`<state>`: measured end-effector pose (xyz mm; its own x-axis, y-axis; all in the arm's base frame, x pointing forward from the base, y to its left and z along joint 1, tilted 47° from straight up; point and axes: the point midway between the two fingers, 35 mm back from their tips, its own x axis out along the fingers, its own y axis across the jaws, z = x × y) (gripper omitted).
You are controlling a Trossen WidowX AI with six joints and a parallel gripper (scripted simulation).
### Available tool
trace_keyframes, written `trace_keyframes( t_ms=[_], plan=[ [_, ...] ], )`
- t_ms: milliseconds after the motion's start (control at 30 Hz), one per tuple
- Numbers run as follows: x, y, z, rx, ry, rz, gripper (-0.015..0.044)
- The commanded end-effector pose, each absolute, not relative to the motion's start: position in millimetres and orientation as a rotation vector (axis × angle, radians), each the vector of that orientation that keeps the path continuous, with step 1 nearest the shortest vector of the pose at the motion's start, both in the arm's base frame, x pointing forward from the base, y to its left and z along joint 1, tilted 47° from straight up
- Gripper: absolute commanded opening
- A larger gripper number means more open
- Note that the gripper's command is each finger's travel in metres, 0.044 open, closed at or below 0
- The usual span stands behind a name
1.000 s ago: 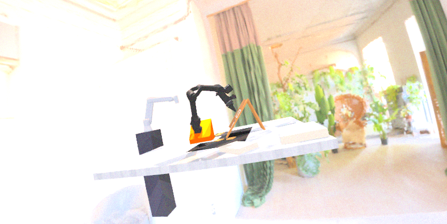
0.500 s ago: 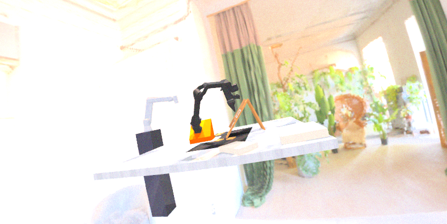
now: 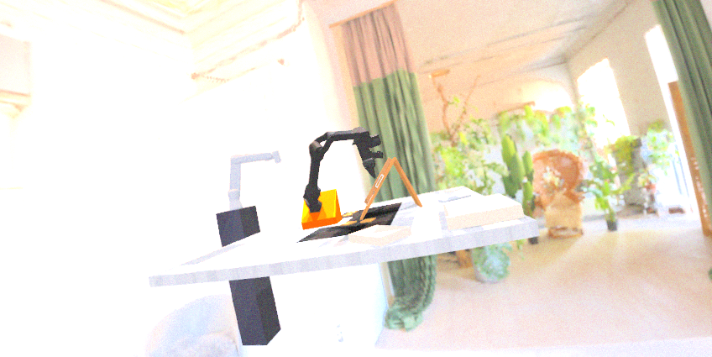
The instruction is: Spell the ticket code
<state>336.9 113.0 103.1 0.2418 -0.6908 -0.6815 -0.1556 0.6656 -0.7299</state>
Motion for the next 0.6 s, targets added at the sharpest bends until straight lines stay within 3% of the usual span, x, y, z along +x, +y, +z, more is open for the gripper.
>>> trace_keyframes(
  t_ms=[0,567],
  plan=[
    [339.6,112.0,102.0,-0.804,1.304,-0.424,0.0000],
    [346.6,108.1,99.0,-0.804,1.304,-0.424,0.0000]
  ],
)
